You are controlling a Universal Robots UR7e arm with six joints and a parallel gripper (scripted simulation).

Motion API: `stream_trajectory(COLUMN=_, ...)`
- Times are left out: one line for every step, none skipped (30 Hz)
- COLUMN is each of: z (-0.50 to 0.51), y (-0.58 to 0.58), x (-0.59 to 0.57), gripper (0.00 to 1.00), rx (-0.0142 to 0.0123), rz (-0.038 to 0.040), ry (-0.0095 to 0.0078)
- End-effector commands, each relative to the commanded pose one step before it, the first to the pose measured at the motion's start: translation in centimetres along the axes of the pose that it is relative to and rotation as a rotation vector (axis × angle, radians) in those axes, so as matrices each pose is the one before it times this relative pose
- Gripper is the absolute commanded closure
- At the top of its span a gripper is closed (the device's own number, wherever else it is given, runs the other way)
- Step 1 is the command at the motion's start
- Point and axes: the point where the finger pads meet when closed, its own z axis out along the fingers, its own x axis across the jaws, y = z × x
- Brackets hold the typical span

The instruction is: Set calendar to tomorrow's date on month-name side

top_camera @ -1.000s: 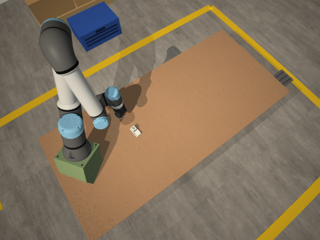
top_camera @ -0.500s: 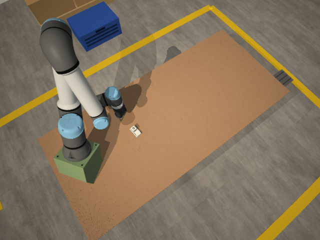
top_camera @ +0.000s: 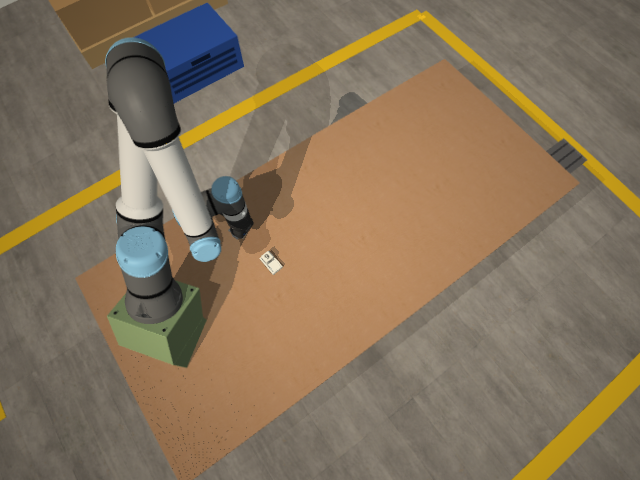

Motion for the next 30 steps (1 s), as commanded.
stream_trajectory(z=0.760, y=0.101, x=0.338, gripper=0.13, rx=-0.00531, rz=-0.00384, ry=0.00775)
stream_trajectory(z=0.084, y=0.000, x=0.000, gripper=0.13, rx=0.00000, rz=0.00000, ry=0.00000)
stream_trajectory(z=0.066, y=-0.001, x=-0.001, gripper=0.13, rx=0.00000, rz=0.00000, ry=0.00000)
stream_trajectory(z=0.048, y=-0.001, x=0.000, gripper=0.13, rx=0.00003, rz=0.00000, ry=0.00002)
stream_trajectory(z=0.031, y=-0.003, x=0.001, gripper=0.13, rx=0.00008, rz=0.00000, ry=0.00005)
stream_trajectory(z=0.017, y=-0.006, x=-0.005, gripper=0.13, rx=0.00014, rz=0.00004, ry=-0.00004)
stream_trajectory(z=0.008, y=-0.021, x=-0.029, gripper=0.13, rx=0.00036, rz=0.00019, ry=-0.00038)
stream_trajectory(z=0.002, y=-0.018, x=-0.025, gripper=0.13, rx=0.00032, rz=0.00016, ry=-0.00034)
stream_trajectory(z=0.001, y=-0.014, x=-0.018, gripper=0.13, rx=0.00024, rz=0.00012, ry=-0.00025)
stream_trajectory(z=0.000, y=0.000, x=0.000, gripper=0.13, rx=0.00000, rz=0.00000, ry=0.00000)
stream_trajectory(z=0.000, y=0.000, x=0.000, gripper=0.13, rx=0.00000, rz=0.00000, ry=0.00000)
stream_trajectory(z=-0.013, y=0.016, x=0.004, gripper=0.13, rx=-0.00028, rz=0.00016, ry=0.00035)
stream_trajectory(z=-0.018, y=0.013, x=0.020, gripper=0.13, rx=-0.00045, rz=-0.00019, ry=0.00062)
stream_trajectory(z=-0.010, y=0.008, x=0.012, gripper=0.13, rx=-0.00026, rz=-0.00012, ry=0.00035)
stream_trajectory(z=-0.004, y=0.003, x=0.005, gripper=0.13, rx=-0.00011, rz=-0.00008, ry=0.00016)
stream_trajectory(z=0.000, y=-0.001, x=-0.001, gripper=0.13, rx=0.00004, rz=-0.00002, ry=-0.00005)
stream_trajectory(z=0.002, y=-0.002, x=-0.004, gripper=0.13, rx=0.00010, rz=0.00004, ry=-0.00015)
stream_trajectory(z=0.001, y=-0.002, x=-0.003, gripper=0.13, rx=0.00007, rz=0.00003, ry=-0.00011)
stream_trajectory(z=0.001, y=-0.001, x=-0.002, gripper=0.13, rx=0.00005, rz=0.00003, ry=-0.00008)
stream_trajectory(z=0.001, y=-0.001, x=-0.001, gripper=0.13, rx=0.00003, rz=0.00002, ry=-0.00005)
stream_trajectory(z=0.000, y=0.000, x=-0.001, gripper=0.13, rx=0.00002, rz=0.00001, ry=-0.00003)
stream_trajectory(z=0.000, y=0.000, x=-0.001, gripper=0.13, rx=0.00001, rz=0.00001, ry=-0.00002)
stream_trajectory(z=0.000, y=0.000, x=0.000, gripper=0.13, rx=0.00001, rz=0.00000, ry=-0.00001)
stream_trajectory(z=0.000, y=0.000, x=0.000, gripper=0.13, rx=0.00000, rz=0.00000, ry=0.00000)
stream_trajectory(z=0.000, y=0.000, x=0.000, gripper=0.13, rx=0.00000, rz=0.00000, ry=0.00000)
stream_trajectory(z=0.000, y=0.000, x=0.000, gripper=0.13, rx=0.00000, rz=0.00000, ry=0.00000)
stream_trajectory(z=0.000, y=0.000, x=0.000, gripper=0.13, rx=0.00000, rz=0.00000, ry=0.00000)
stream_trajectory(z=0.000, y=0.000, x=0.000, gripper=0.13, rx=0.00000, rz=0.00000, ry=0.00000)
stream_trajectory(z=0.000, y=0.000, x=0.000, gripper=0.13, rx=0.00000, rz=0.00000, ry=0.00000)
stream_trajectory(z=0.000, y=0.000, x=0.000, gripper=0.13, rx=0.00000, rz=0.00000, ry=0.00000)
